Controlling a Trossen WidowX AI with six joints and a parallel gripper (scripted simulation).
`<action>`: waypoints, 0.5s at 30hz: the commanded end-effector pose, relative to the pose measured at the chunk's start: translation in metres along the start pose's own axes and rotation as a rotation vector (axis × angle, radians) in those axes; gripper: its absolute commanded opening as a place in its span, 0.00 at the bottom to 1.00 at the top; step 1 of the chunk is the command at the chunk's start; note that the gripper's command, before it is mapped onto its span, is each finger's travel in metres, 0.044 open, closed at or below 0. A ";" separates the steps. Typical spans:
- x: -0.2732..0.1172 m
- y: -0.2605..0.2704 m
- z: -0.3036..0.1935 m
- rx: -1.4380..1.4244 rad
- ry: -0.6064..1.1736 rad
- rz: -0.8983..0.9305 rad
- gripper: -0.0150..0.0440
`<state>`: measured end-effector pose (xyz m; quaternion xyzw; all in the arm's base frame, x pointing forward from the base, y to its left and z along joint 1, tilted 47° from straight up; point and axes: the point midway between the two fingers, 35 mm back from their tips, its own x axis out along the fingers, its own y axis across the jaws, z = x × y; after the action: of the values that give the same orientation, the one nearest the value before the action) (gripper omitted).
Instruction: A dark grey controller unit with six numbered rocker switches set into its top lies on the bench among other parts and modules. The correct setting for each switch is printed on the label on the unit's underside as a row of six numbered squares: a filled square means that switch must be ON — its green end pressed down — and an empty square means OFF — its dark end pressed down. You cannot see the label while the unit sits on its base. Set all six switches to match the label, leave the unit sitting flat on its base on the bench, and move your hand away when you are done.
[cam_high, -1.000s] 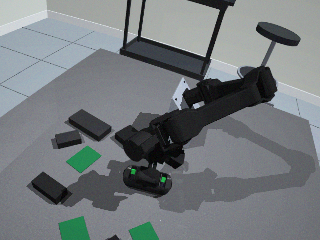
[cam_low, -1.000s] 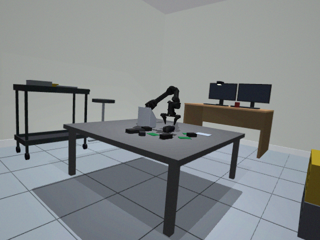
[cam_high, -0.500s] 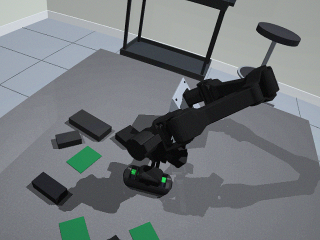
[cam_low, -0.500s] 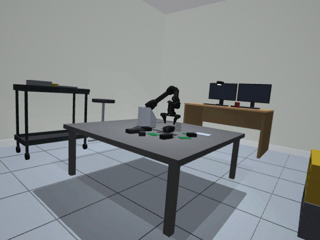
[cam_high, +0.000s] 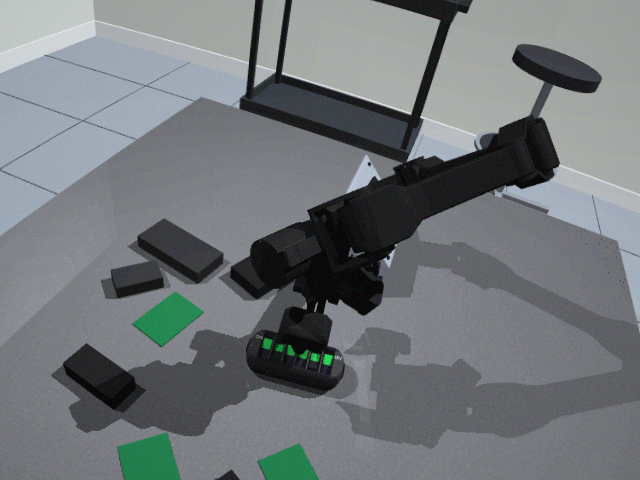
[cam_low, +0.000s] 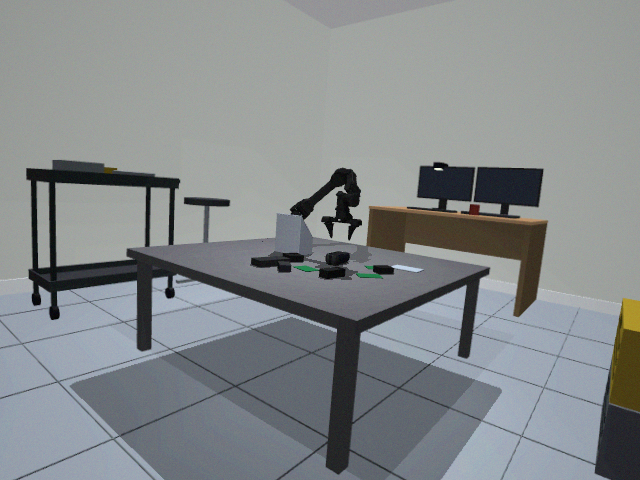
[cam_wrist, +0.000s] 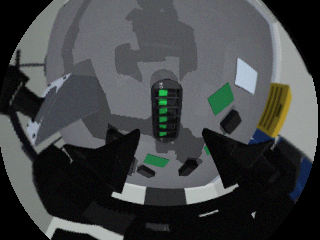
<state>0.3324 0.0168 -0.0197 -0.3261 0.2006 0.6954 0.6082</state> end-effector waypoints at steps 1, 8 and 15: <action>-0.005 0.001 0.001 -0.009 0.001 0.011 1.00; -0.005 0.001 0.001 -0.009 0.001 0.011 0.69; -0.005 0.001 0.001 -0.009 0.001 0.011 0.38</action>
<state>0.3319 0.0147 -0.0159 -0.3255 0.2000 0.6986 0.6050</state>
